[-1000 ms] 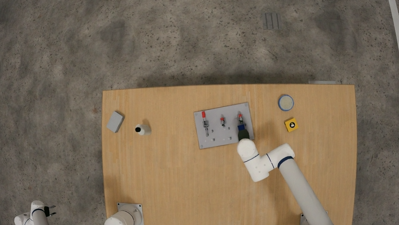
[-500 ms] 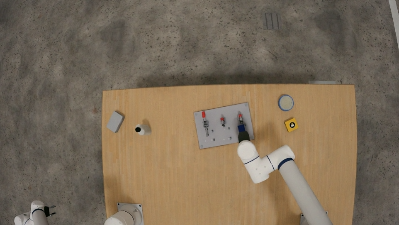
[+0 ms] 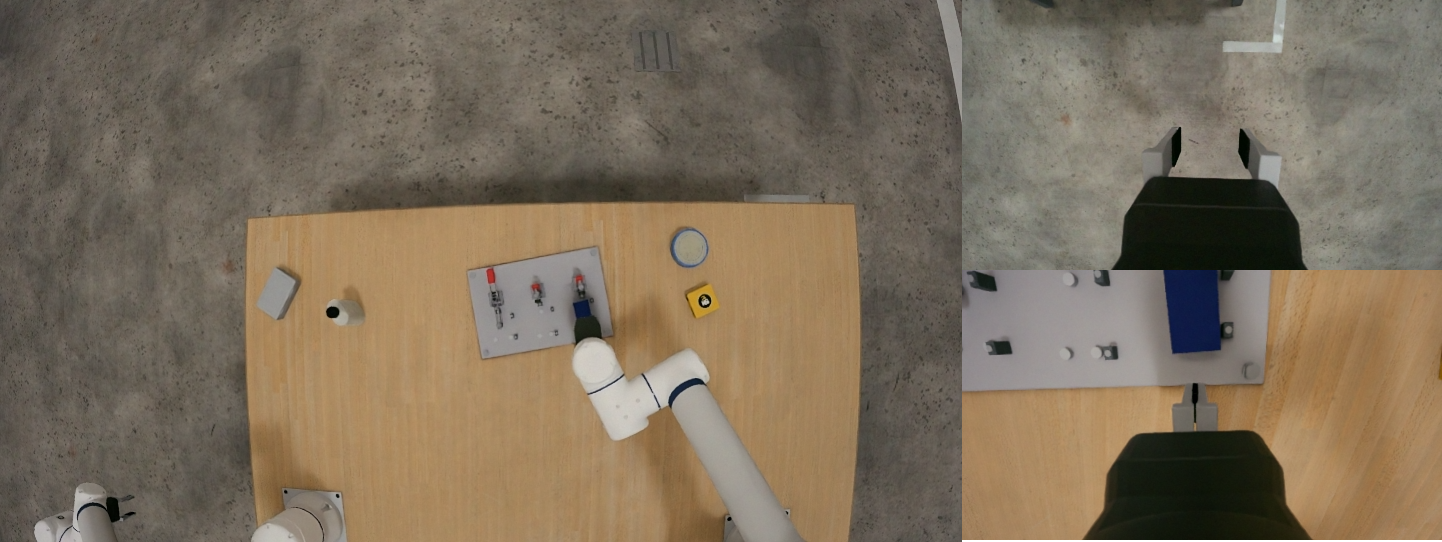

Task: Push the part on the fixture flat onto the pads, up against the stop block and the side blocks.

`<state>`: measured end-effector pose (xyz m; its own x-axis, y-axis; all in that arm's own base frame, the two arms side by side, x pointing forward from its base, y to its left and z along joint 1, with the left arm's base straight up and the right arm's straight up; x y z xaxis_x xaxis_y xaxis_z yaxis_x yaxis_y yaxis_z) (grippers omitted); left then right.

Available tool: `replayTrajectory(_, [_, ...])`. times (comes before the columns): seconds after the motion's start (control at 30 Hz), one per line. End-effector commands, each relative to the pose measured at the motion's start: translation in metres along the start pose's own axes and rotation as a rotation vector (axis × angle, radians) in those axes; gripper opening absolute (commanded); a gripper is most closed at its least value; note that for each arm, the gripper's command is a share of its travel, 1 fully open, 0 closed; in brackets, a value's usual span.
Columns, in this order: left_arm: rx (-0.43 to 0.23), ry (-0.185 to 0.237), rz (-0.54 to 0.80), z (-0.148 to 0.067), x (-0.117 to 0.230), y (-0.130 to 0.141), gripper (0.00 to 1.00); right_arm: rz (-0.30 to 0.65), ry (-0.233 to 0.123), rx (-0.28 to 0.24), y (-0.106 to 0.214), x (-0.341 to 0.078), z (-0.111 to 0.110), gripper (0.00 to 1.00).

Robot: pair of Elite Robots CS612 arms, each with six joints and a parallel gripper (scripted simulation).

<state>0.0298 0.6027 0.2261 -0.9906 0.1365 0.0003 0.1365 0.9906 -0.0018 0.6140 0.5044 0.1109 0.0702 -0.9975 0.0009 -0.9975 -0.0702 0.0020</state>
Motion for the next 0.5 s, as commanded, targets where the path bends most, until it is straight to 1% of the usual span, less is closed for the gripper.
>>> replayTrajectory(0.0, [-0.002, 0.0, 0.0, -0.0009, -0.0001, 0.0006, 1.0, 0.0, -0.001, 0.002, -0.0007, -0.0003, 0.0066, 0.0])
replayTrajectory(0.2, [-0.002, 0.0, 0.0, -0.0009, -0.0001, 0.0006, 1.0, 0.0, -0.001, 0.002, -0.0007, -0.0003, 0.0143, 0.0])
replayTrajectory(0.47, [-0.002, 0.0, 0.0, -0.0009, -0.0001, 0.0006, 1.0, 0.0, -0.001, 0.002, -0.0007, -0.0003, 0.0155, 0.0])
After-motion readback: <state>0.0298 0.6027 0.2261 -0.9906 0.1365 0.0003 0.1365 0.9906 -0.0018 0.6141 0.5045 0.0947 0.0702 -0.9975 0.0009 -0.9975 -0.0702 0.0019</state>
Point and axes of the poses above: on each arm, the point where the finger pads meet when closed, its own z axis out along the fingers, its own x axis across the jaws, y = z × x, the point moved 5 cm from there along -z, back along the fingers, and after that the axes turned 5 degrees about z, right-handed, at the moved point
